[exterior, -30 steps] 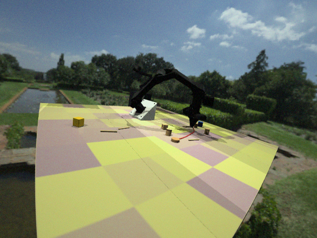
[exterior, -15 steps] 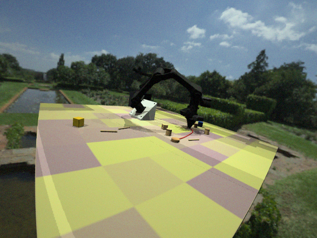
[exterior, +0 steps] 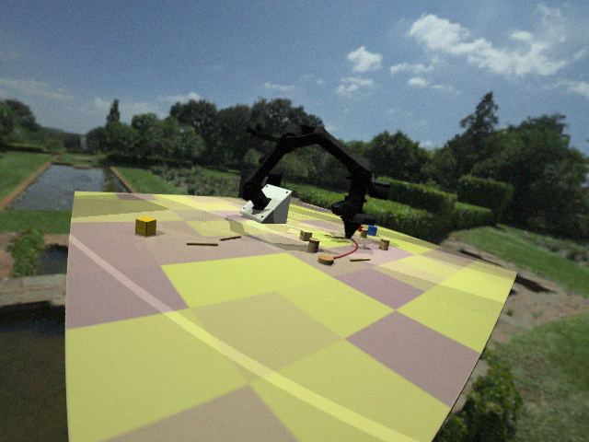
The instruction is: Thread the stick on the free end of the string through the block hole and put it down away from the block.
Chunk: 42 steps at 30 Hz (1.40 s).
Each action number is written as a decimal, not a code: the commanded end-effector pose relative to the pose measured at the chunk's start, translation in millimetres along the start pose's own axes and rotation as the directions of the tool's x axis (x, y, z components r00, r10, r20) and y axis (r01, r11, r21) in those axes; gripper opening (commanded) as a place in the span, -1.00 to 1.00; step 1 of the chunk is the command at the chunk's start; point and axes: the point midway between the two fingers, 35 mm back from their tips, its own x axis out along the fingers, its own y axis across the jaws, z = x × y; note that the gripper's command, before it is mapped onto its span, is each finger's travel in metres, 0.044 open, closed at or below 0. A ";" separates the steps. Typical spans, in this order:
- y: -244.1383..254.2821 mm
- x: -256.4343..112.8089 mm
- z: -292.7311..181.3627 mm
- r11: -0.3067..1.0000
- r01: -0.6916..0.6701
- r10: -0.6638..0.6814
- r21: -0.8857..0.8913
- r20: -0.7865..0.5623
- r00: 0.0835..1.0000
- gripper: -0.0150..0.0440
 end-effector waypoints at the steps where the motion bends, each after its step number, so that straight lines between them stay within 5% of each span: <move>1: 1.3 -0.8 5.5 1.000 -0.004 0.004 -0.001 -0.001 1.000 -0.49; 42: 1.3 -0.3 59.2 1.000 -0.003 0.003 -0.002 0.002 1.000 -0.49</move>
